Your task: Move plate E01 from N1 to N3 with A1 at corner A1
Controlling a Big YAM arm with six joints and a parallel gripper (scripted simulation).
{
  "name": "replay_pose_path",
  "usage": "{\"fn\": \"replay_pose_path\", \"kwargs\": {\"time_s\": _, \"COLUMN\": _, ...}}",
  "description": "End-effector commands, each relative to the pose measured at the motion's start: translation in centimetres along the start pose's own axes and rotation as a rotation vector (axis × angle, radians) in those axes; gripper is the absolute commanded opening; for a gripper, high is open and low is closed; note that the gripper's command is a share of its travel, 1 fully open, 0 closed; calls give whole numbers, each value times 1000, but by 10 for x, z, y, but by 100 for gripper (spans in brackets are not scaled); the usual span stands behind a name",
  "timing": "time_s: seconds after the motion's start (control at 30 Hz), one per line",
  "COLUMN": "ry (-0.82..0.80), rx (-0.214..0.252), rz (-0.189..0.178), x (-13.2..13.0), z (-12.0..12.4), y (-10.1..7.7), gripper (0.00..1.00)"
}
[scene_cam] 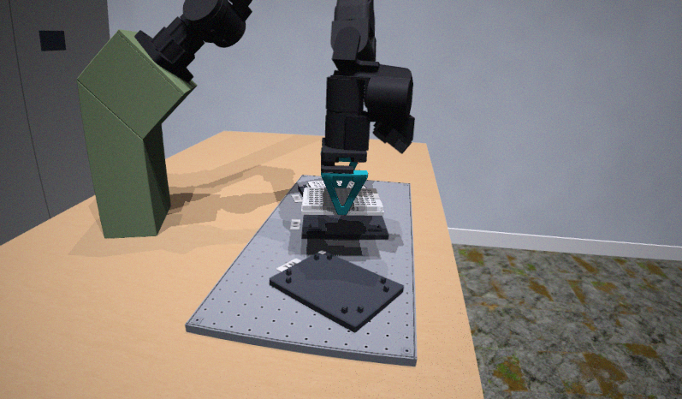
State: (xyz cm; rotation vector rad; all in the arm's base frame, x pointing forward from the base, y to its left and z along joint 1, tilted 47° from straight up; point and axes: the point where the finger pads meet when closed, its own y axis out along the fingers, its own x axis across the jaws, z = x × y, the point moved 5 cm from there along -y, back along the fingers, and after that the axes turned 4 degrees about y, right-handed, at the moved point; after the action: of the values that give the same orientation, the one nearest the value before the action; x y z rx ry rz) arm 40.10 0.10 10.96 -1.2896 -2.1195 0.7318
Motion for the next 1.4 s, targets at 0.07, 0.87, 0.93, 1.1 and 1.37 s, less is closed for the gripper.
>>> {"fn": "replay_pose_path", "kwargs": {"time_s": 0.07, "ry": -4, "rx": -35, "rz": 3, "x": 13, "z": -11, "y": -5, "gripper": 0}}
{"fn": "replay_pose_path", "kwargs": {"time_s": 0.87, "ry": 2, "rx": -34, "rz": -2, "x": 86, "z": -12, "y": -5, "gripper": 0}}
{"fn": "replay_pose_path", "kwargs": {"time_s": 0.93, "ry": 1, "rx": -37, "rz": -3, "x": 93, "z": -14, "y": -6, "gripper": 0}}
{"fn": "replay_pose_path", "kwargs": {"time_s": 1.1, "ry": 6, "rx": -25, "rz": -4, "x": 109, "z": -11, "y": -6, "gripper": 0}}
{"fn": "replay_pose_path", "kwargs": {"time_s": 1.37, "ry": 5, "rx": -24, "rz": 1, "x": 115, "z": -13, "y": -3, "gripper": 0}}
